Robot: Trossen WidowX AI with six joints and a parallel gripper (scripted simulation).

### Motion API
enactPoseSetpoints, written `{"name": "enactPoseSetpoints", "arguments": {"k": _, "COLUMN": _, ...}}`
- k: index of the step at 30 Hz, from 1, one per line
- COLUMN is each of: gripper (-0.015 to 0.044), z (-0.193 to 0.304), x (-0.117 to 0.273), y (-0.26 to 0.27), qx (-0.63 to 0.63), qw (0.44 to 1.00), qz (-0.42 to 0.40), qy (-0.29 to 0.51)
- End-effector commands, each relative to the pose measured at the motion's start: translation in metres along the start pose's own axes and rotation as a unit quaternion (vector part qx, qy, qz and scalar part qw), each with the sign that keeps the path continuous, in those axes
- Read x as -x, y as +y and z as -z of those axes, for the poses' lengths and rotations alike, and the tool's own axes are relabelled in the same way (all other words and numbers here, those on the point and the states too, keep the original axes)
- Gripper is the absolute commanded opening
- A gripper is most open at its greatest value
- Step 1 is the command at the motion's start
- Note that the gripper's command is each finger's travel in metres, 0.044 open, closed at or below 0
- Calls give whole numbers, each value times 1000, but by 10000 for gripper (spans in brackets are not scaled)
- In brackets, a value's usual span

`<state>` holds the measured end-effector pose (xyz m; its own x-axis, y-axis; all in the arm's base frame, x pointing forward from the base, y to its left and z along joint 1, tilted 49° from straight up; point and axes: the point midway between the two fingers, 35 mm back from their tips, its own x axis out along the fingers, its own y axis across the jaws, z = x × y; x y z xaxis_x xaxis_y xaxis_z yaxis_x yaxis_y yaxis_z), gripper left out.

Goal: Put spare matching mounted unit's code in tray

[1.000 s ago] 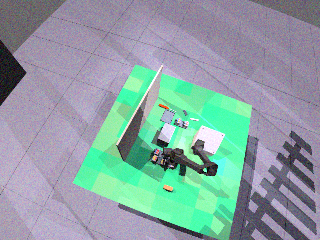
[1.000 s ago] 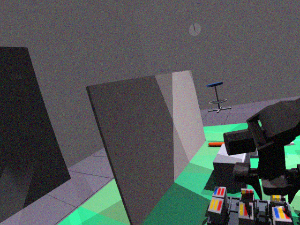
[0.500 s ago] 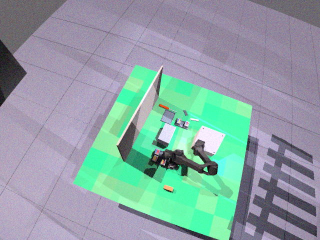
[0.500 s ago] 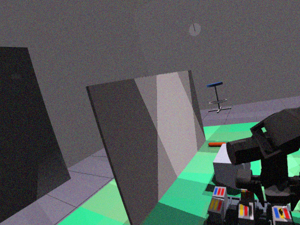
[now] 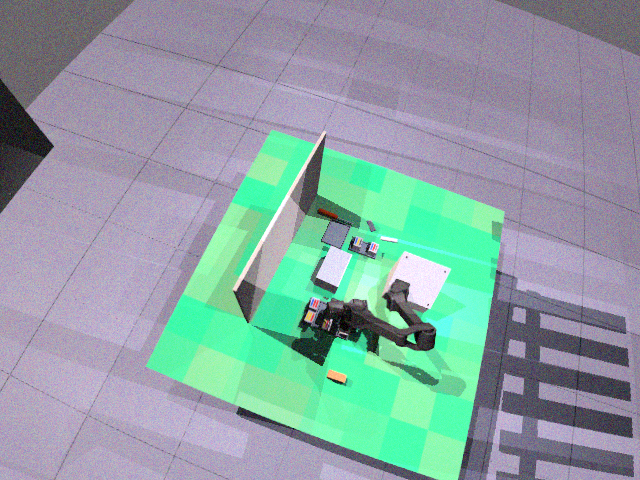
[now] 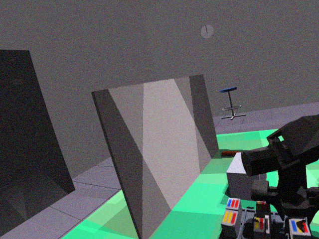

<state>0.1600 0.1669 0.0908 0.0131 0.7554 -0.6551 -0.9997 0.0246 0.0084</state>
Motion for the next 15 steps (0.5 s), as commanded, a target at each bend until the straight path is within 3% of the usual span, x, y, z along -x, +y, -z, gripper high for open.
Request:
{"name": "enactPoseSetpoints", "arguments": {"k": 1, "gripper": 169, "z": 0, "x": 0, "y": 0, "qx": 0, "qw": 1000, "qz": 0, "qy": 0}}
{"name": "enactPoseSetpoints", "arguments": {"k": 8, "gripper": 122, "z": 0, "x": 0, "y": 0, "qx": 0, "qw": 1000, "qz": 0, "qy": 0}}
{"name": "enactPoseSetpoints", "arguments": {"k": 12, "gripper": 17, "z": 0, "x": 0, "y": 0, "qx": 0, "qw": 1000, "qz": 0, "qy": 0}}
{"name": "enactPoseSetpoints", "arguments": {"k": 15, "gripper": 0, "z": 0, "x": 0, "y": 0, "qx": 0, "qw": 1000, "qz": 0, "qy": 0}}
